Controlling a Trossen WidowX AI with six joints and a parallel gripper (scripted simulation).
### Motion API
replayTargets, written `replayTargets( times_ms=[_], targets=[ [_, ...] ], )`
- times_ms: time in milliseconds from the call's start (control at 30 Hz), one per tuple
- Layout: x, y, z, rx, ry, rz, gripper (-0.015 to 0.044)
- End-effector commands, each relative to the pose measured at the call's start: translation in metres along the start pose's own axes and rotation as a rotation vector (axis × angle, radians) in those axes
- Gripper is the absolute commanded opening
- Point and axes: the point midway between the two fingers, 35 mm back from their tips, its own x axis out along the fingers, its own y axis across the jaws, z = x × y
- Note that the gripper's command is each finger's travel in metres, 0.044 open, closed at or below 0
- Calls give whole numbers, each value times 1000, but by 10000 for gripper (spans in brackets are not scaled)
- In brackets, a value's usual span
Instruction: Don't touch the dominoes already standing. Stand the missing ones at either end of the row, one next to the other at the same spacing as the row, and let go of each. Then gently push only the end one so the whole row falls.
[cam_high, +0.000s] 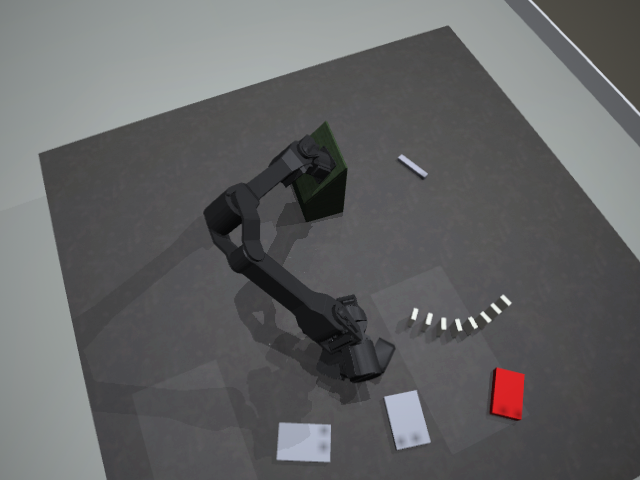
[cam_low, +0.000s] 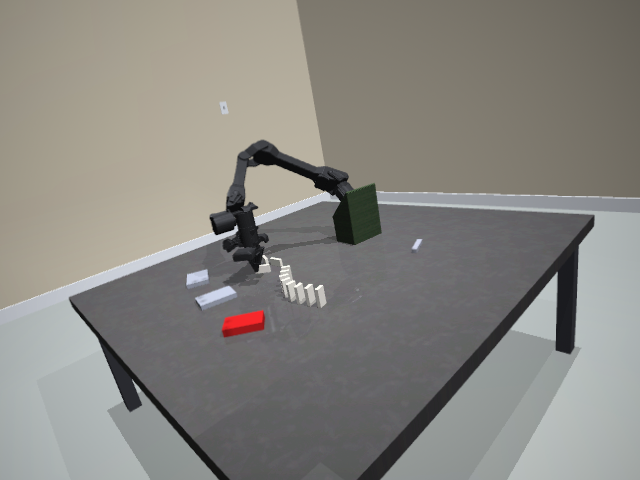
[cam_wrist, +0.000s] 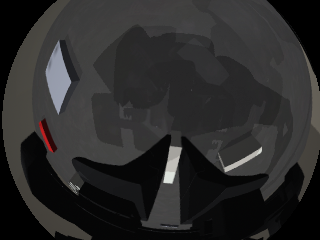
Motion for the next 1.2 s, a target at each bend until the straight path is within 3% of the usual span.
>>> replayTargets(
  times_ms=[0, 200, 467, 733, 967, 1167],
  targets=[
    [-2, 0, 0, -5, 0, -3, 26],
    [-81, 6, 2, -5, 3, -1, 26],
    [-84, 8, 0, -23, 4, 1, 26],
    [-93, 54, -126, -821, 16, 45, 26],
    [-89, 46, -238, -1577, 1, 31, 26],
    [-86, 39, -257, -1730, 6, 15, 26]
  ],
)
